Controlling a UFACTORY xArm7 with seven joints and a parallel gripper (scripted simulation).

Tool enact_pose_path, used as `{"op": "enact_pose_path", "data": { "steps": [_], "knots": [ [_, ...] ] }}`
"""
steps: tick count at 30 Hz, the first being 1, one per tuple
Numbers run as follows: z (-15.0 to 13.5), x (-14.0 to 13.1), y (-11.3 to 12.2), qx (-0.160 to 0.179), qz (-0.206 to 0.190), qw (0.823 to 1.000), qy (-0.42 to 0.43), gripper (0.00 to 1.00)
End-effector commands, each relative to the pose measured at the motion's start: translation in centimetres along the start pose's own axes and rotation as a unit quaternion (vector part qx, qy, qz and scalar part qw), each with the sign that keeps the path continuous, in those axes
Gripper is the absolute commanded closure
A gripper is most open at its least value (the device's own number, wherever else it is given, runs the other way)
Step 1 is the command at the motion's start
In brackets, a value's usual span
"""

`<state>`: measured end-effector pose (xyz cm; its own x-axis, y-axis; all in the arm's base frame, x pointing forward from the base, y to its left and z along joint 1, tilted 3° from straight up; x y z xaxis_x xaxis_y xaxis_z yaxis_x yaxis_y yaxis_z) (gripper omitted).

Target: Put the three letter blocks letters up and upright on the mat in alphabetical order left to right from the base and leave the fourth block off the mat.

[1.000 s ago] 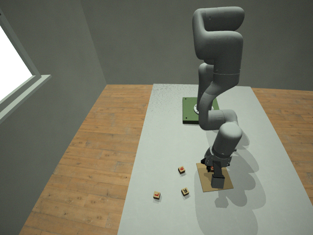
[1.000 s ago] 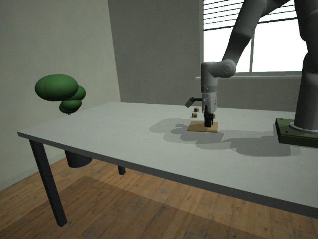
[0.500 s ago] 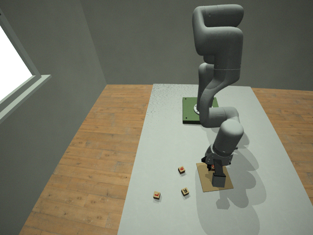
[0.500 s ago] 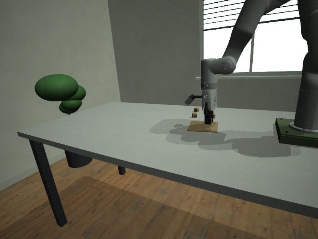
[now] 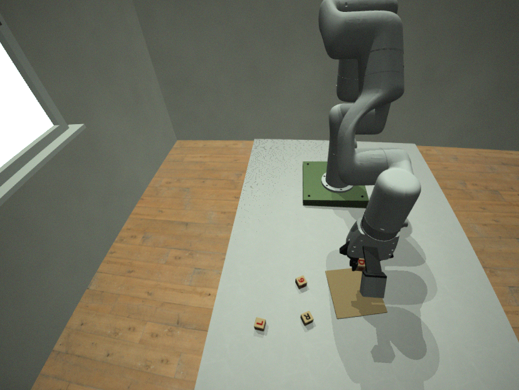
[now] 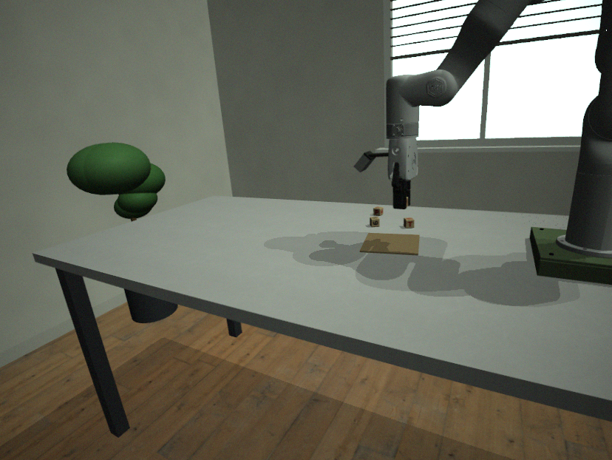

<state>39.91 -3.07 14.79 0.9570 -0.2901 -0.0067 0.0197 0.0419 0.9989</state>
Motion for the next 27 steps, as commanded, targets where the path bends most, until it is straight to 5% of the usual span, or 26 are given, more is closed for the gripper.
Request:
{"op": "enact_pose_path", "data": {
  "steps": [1, 13, 27],
  "knots": [
    [0.0, 0.0, 0.8, 0.0, 0.0, 1.0, 0.0, 0.79],
    [0.0, 0.0, 0.8, 0.0, 0.0, 1.0, -0.009, 0.79],
    [-1.2, 0.4, 0.8, 0.0, 0.0, 0.982, -0.187, 0.79]
  ]
}}
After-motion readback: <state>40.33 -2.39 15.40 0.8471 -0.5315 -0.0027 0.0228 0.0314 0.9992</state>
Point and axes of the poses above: the point where the finger pads meet when closed, its own y axis back along the fingers, its own z axis across the jaws, x = y × z, the point moved 7 cm from there along y, back along the fingers, and after that the axes turned 8 degrees about -y, right-handed, at the moved point
